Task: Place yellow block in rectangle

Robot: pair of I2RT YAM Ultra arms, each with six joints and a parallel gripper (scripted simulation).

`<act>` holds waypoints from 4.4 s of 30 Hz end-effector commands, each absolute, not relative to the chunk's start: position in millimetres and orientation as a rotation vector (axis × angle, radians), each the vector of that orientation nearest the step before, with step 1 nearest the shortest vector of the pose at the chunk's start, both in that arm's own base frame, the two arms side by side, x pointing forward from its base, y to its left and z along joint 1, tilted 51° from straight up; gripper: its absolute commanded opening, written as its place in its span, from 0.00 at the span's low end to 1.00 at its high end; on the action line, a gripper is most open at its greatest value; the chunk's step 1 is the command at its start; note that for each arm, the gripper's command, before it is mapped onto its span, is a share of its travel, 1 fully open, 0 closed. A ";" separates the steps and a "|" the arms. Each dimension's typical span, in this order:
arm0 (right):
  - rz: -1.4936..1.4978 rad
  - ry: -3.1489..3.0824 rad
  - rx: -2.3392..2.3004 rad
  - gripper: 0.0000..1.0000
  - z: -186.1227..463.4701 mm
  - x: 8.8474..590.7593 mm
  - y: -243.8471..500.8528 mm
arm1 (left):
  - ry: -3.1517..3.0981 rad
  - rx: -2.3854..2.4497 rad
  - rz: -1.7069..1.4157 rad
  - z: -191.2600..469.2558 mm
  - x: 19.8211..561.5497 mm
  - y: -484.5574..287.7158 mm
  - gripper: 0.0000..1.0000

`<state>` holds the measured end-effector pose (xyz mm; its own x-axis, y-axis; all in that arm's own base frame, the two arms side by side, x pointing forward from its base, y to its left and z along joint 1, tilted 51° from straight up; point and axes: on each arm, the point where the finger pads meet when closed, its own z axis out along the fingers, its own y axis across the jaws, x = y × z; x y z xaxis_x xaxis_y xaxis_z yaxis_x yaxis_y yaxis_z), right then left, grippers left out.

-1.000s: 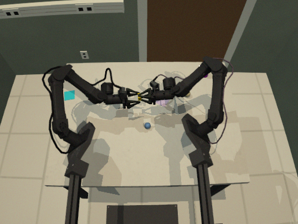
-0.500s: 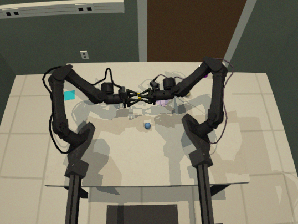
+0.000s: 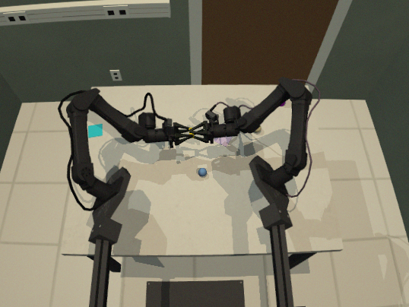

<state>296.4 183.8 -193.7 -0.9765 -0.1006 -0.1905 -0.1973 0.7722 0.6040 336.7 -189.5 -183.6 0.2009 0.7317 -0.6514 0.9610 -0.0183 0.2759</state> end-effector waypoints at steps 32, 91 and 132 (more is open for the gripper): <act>0.830 2.777 -0.506 0.46 -123.4 300.5 169.5 | 1.647 1.874 -0.427 -188.5 322.2 -180.1 0.27; -0.211 1.625 -1.392 0.46 8.6 81.1 177.9 | 2.462 2.010 1.414 141.4 427.3 194.2 0.27; -0.200 1.625 -1.411 0.46 5.8 78.4 178.5 | 2.455 2.015 1.407 106.6 436.4 229.0 0.27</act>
<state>79.9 173.7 -1.5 0.0960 -0.8557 -0.5085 -0.6941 0.3086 -0.6504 434.1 232.1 120.5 -0.3197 0.6455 0.6936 0.9221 0.0436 0.3844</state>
